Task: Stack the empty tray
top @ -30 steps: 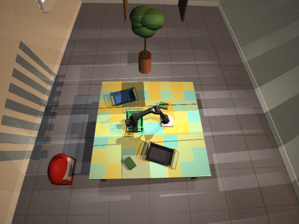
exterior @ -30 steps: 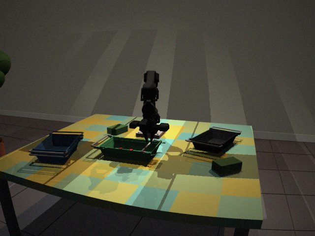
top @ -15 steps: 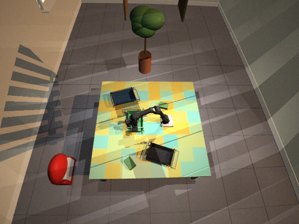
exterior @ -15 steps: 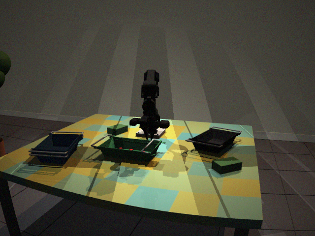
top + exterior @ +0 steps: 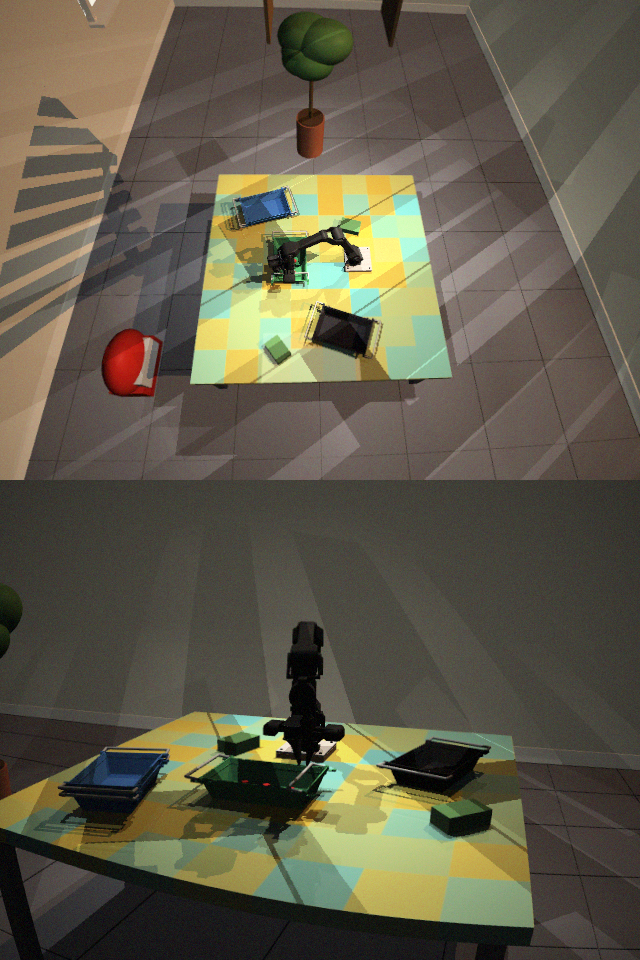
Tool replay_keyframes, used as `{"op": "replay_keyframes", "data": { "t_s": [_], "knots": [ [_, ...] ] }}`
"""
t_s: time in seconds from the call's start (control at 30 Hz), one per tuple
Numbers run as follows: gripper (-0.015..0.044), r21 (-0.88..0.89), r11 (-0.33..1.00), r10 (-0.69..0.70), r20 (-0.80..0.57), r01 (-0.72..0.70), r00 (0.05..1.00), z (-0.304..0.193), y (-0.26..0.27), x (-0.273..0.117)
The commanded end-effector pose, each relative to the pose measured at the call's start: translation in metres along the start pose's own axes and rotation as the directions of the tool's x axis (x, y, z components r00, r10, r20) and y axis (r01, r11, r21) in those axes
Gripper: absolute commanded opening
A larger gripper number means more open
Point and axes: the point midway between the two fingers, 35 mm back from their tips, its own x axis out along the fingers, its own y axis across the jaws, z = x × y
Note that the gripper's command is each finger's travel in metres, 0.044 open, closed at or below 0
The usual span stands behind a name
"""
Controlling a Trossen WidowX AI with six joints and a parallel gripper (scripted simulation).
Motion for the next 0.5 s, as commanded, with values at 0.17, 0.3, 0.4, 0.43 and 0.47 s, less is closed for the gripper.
{"op": "replay_keyframes", "data": {
  "t_s": [0.17, 0.3, 0.4, 0.43, 0.47],
  "knots": [
    [0.008, 0.0, 1.0, 0.002, 0.006, -0.002, 1.0, 0.003, 0.001, -0.035],
    [0.008, -0.001, 1.0, 0.003, 0.012, -0.003, 1.0, 0.0, -0.001, -0.079],
    [0.008, 0.0, 1.0, -0.001, 0.003, 0.001, 1.0, 0.01, -0.025, -0.047],
    [0.008, 0.0, 1.0, -0.003, 0.003, 0.003, 1.0, 0.015, -0.043, -0.044],
    [0.008, 0.0, 1.0, -0.004, 0.002, 0.004, 1.0, 0.019, -0.061, -0.041]
  ]
}}
